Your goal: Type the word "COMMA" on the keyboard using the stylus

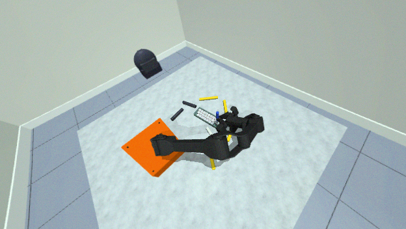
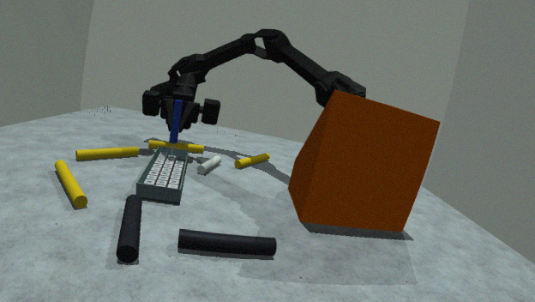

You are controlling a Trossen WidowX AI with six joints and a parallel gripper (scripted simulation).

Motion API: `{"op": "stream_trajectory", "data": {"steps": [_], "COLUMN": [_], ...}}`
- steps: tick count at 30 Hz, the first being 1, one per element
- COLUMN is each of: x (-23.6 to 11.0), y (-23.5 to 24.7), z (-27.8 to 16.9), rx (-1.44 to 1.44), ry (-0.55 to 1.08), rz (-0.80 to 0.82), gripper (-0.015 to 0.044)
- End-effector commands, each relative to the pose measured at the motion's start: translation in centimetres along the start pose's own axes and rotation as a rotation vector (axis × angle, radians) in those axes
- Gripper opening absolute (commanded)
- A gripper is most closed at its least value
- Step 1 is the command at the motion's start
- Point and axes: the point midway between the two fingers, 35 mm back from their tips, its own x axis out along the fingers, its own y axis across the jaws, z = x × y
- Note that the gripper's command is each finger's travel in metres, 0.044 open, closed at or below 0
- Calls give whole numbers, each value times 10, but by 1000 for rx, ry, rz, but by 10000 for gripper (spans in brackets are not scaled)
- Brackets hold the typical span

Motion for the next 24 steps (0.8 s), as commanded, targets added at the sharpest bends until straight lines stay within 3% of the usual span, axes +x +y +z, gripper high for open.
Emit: {"op": "stream_trajectory", "data": {"steps": [1, 24], "x": [1, 5], "y": [0, 0], "z": [2, 9], "rx": [-6, -6], "ry": [-4, -4], "rz": [-1, -2], "gripper": [81, 81]}}
